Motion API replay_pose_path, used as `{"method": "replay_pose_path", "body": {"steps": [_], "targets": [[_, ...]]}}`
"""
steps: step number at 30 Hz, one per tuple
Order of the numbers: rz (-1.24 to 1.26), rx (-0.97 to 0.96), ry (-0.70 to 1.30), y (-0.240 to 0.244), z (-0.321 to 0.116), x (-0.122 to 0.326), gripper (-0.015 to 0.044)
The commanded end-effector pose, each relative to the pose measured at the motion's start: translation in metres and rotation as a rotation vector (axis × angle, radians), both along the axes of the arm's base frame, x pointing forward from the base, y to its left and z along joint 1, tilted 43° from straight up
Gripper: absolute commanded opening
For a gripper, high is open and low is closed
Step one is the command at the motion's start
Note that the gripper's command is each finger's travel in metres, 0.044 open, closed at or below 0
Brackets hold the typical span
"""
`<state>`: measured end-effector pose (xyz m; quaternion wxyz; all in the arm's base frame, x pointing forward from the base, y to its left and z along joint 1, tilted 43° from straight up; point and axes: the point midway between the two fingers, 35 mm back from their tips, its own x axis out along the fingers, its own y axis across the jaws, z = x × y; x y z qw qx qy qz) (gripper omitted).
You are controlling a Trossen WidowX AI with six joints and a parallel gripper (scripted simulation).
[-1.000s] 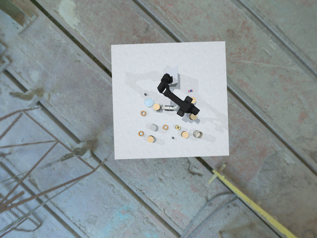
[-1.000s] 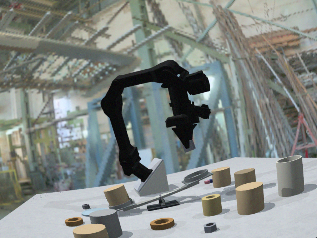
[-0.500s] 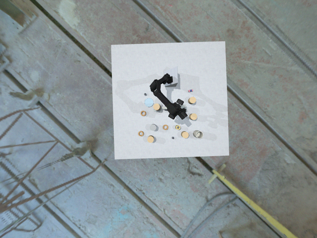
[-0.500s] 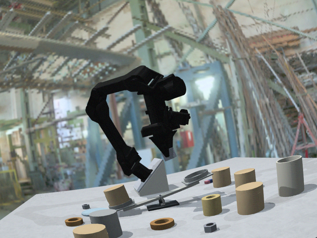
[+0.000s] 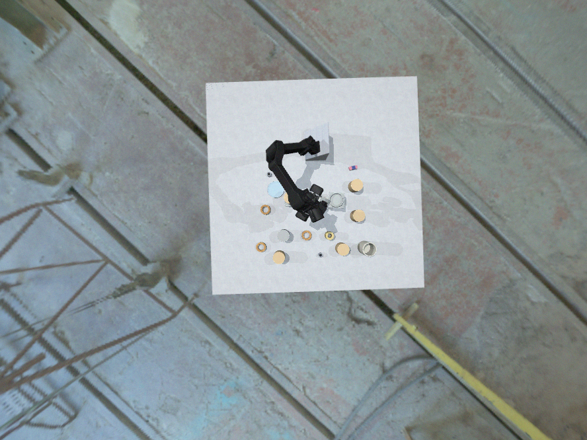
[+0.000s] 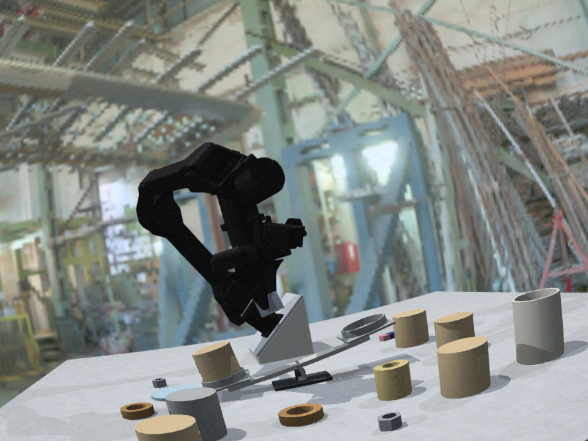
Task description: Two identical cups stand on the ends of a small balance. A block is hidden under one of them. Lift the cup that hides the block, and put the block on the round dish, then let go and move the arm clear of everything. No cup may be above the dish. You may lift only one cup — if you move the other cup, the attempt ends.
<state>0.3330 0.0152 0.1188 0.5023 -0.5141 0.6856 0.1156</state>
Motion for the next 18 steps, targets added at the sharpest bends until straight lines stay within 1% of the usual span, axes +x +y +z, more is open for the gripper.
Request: {"method": "replay_pose_path", "body": {"steps": [1, 9, 18], "targets": [[0.006, 0.000, -0.009, -0.018, 0.009, -0.003, 0.0000], [0.000, -0.015, -0.027, -0.065, 0.031, -0.018, 0.0000], [-0.029, -0.052, -0.061, -0.114, 0.054, -0.047, 0.0000]]}}
